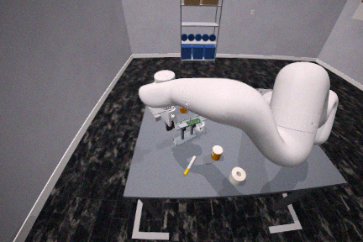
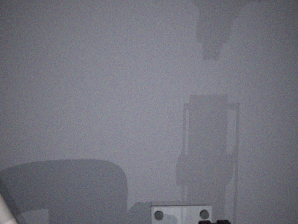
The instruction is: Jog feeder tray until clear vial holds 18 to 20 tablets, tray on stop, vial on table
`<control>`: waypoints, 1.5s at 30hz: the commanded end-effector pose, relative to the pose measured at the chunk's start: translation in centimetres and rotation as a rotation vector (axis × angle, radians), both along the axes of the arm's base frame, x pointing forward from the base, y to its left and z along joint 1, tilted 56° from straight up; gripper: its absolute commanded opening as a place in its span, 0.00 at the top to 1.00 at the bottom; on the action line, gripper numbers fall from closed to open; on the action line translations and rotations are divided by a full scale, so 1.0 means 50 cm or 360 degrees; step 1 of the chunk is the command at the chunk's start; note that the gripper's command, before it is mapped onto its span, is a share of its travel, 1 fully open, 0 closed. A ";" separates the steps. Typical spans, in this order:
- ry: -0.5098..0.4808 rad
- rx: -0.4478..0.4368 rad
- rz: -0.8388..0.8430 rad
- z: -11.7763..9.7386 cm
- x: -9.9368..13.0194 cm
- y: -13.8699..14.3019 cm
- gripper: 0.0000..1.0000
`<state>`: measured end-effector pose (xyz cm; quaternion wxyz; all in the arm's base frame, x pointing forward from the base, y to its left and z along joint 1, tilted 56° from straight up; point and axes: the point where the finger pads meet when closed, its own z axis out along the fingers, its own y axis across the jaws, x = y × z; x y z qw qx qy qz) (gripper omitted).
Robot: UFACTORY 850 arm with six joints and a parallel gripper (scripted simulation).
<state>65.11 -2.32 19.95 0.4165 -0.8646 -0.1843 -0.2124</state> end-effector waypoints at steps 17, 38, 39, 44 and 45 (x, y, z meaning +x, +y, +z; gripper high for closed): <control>-0.0002 -0.0001 -0.0002 -0.031 -0.041 -0.002 1.00; -0.0002 -0.0001 -0.0002 0.004 0.004 -0.002 1.00; -0.0002 -0.0001 -0.0002 0.004 0.004 -0.002 1.00; -0.0002 -0.0001 -0.0002 0.004 0.004 -0.002 1.00; -0.0002 -0.0001 -0.0002 0.004 0.004 -0.002 1.00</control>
